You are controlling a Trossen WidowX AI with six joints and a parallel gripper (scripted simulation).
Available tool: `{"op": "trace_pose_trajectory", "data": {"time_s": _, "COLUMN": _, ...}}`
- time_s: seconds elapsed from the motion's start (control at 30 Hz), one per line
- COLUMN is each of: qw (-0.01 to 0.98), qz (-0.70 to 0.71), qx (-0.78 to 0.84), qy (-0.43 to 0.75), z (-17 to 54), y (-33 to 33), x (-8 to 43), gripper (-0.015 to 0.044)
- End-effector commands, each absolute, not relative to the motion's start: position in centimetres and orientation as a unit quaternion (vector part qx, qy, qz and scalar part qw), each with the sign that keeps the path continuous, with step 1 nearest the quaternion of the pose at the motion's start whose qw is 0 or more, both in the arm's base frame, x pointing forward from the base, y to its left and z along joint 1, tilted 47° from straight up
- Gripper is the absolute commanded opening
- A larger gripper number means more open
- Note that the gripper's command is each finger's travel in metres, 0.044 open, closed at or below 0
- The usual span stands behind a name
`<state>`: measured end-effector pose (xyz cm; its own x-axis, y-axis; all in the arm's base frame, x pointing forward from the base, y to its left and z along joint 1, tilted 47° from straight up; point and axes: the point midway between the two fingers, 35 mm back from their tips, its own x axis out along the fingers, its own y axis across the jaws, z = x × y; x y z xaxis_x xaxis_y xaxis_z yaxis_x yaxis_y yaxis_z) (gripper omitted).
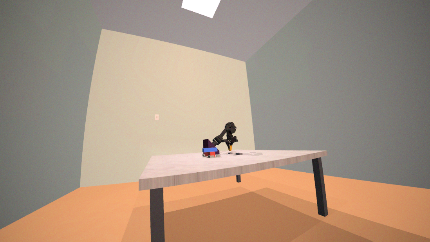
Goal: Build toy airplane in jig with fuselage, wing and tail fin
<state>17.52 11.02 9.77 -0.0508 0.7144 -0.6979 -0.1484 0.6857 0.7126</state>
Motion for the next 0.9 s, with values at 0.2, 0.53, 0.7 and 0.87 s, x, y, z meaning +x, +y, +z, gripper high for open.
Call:
{"op": "trace_pose_trajectory", "data": {"time_s": 0.2, "qw": 0.664, "qz": 0.311, "qx": 0.223, "qy": 0.642, "z": 12.1, "y": 8.4, "x": 18.2, "gripper": 0.0}}
{"op": "trace_pose_trajectory", "data": {"time_s": 0.53, "qw": 0.67, "qz": 0.296, "qx": 0.232, "qy": 0.641, "z": 14.3, "y": 6.0, "x": 18.1, "gripper": 0.0}}
{"op": "trace_pose_trajectory", "data": {"time_s": 0.7, "qw": 0.671, "qz": 0.289, "qx": 0.237, "qy": 0.64, "z": 15.5, "y": 4.9, "x": 17.9, "gripper": 0.0}}
{"op": "trace_pose_trajectory", "data": {"time_s": 0.87, "qw": 0.673, "qz": 0.284, "qx": 0.242, "qy": 0.639, "z": 16.7, "y": 3.9, "x": 17.5, "gripper": 0.0}}
